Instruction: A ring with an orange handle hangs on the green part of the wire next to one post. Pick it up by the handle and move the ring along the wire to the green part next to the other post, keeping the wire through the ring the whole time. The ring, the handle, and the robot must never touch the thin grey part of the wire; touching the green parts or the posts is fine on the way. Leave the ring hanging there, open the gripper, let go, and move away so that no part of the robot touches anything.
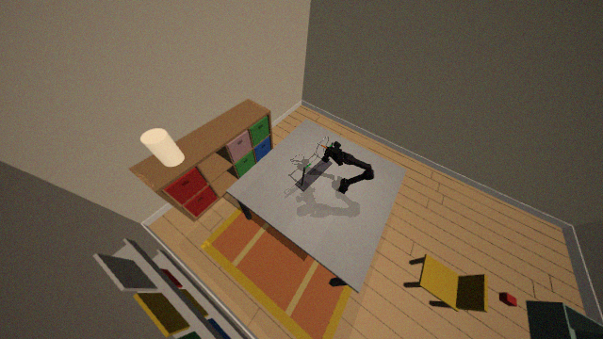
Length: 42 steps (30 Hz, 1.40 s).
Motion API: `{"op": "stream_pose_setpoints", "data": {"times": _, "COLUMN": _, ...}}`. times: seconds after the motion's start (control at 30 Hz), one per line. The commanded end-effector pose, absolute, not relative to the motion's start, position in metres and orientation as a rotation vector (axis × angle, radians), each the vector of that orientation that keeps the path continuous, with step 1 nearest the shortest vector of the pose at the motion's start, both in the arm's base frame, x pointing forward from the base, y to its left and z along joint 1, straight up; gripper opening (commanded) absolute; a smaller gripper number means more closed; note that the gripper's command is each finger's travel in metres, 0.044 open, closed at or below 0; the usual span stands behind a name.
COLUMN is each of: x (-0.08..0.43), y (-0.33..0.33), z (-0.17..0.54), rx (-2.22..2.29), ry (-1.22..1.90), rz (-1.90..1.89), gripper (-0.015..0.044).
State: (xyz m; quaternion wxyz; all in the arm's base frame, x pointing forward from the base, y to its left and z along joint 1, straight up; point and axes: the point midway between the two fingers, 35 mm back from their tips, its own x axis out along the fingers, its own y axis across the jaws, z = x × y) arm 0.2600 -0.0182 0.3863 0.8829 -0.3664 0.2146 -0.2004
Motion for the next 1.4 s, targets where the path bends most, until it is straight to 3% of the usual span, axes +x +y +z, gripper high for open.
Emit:
{"op": "stream_pose_setpoints", "data": {"times": 0.0, "x": 0.259, "y": -0.019, "z": 0.388, "rx": -0.811, "ry": 0.441, "rz": -0.429, "gripper": -0.0150}}
{"op": "stream_pose_setpoints", "data": {"times": 1.37, "x": 0.258, "y": -0.026, "z": 0.399, "rx": -1.315, "ry": 0.394, "rz": -0.528, "gripper": -0.0150}}
